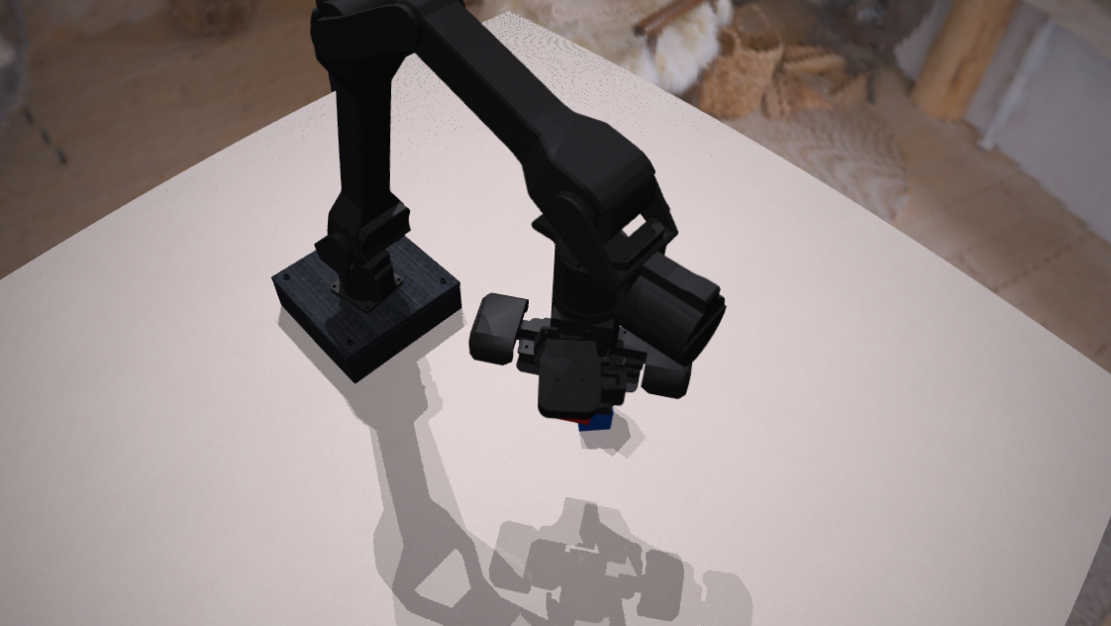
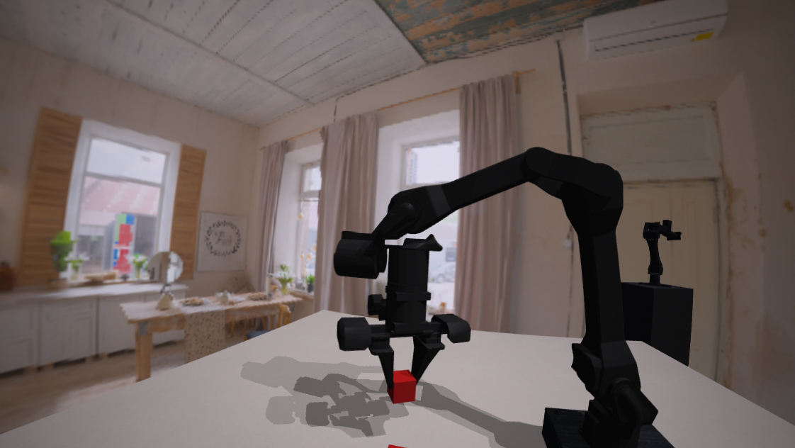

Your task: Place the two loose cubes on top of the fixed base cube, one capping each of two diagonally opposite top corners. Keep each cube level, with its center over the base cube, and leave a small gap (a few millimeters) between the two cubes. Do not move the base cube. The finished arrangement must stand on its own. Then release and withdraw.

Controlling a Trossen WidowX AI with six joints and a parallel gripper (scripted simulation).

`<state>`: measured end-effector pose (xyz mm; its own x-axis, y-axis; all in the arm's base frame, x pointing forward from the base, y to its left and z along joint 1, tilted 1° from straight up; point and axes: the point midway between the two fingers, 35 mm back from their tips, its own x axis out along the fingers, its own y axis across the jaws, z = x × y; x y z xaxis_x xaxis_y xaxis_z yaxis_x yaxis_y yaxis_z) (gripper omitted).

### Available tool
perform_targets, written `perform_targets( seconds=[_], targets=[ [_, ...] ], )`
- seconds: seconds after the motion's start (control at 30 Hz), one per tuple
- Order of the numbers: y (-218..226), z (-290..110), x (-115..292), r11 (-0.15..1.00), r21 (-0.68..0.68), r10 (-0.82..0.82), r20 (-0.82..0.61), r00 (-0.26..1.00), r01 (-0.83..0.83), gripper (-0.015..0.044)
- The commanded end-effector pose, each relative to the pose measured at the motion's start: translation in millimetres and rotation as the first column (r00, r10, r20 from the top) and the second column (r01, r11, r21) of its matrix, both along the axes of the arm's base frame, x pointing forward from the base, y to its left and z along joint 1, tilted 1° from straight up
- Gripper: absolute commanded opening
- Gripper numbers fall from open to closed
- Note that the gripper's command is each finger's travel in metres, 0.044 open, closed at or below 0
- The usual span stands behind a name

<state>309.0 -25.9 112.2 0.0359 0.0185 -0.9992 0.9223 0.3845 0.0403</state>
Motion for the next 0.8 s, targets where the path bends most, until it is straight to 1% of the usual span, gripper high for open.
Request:
perform_targets(
  seconds=[0.0, 0.23, 0.47, 0.67, 0.77],
  targets=[
    [8, -1, -2, 0.994, 0.005, -0.105, -0.002, 0.994, 0.105, 0.0105],
    [21, -2, -6, 0.953, 0.013, -0.301, -0.008, 0.954, 0.301, 0.0105],
    [34, -3, -10, 0.877, 0.019, -0.481, -0.015, 0.877, 0.481, 0.0105],
    [35, -4, -10, 0.867, 0.019, -0.497, -0.016, 0.867, 0.498, 0.0105],
    [36, -11, -10, 0.866, 0.019, -0.499, -0.016, 0.866, 0.499, 0.0105]
  ],
)
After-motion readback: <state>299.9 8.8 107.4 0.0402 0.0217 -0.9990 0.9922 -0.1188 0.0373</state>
